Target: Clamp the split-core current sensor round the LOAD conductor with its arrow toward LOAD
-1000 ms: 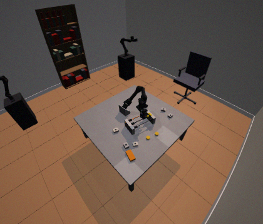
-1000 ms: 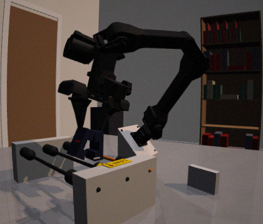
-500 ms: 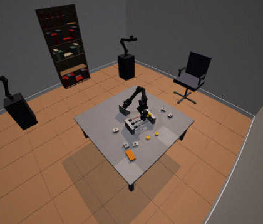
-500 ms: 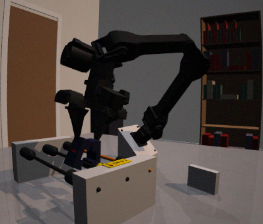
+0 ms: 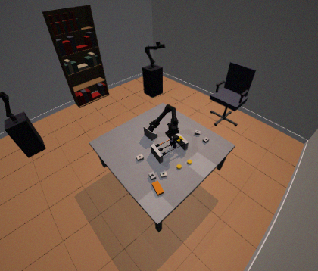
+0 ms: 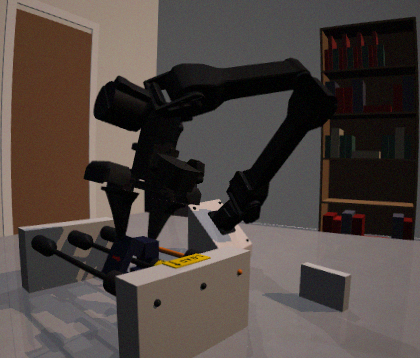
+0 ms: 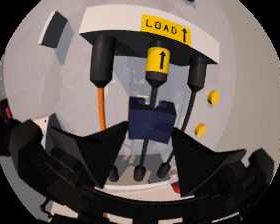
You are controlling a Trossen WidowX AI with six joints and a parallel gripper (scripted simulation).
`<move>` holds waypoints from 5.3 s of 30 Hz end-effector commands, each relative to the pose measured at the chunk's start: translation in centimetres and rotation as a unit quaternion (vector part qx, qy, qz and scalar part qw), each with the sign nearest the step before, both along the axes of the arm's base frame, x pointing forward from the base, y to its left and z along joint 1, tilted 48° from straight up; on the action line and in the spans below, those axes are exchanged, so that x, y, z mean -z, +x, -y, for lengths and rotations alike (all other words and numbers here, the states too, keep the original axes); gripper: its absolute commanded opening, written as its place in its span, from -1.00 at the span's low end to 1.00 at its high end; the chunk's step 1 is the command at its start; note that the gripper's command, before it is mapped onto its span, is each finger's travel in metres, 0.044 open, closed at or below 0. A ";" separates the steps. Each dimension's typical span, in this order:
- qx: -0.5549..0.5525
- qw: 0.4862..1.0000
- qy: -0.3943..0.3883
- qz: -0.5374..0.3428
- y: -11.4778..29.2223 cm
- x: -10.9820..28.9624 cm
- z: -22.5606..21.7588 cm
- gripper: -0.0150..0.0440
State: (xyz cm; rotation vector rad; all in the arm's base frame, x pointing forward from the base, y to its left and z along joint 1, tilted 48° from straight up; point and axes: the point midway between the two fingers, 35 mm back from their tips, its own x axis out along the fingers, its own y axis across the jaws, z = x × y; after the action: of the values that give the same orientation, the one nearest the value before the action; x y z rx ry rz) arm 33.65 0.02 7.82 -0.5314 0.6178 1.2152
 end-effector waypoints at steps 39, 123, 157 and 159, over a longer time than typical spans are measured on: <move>0.001 1.000 0.000 0.001 0.0 -0.1 0.1 -0.49; -0.071 0.995 0.016 -0.063 1.6 4.8 -4.8 0.95; -0.071 0.995 0.016 -0.063 1.6 4.8 -4.8 -0.49; -0.071 0.995 0.016 -0.063 1.6 4.8 -4.8 -0.49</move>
State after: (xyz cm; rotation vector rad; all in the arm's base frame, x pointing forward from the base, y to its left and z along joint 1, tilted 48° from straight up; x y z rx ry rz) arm 35.14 4.85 2.96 -0.4773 0.6767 1.3990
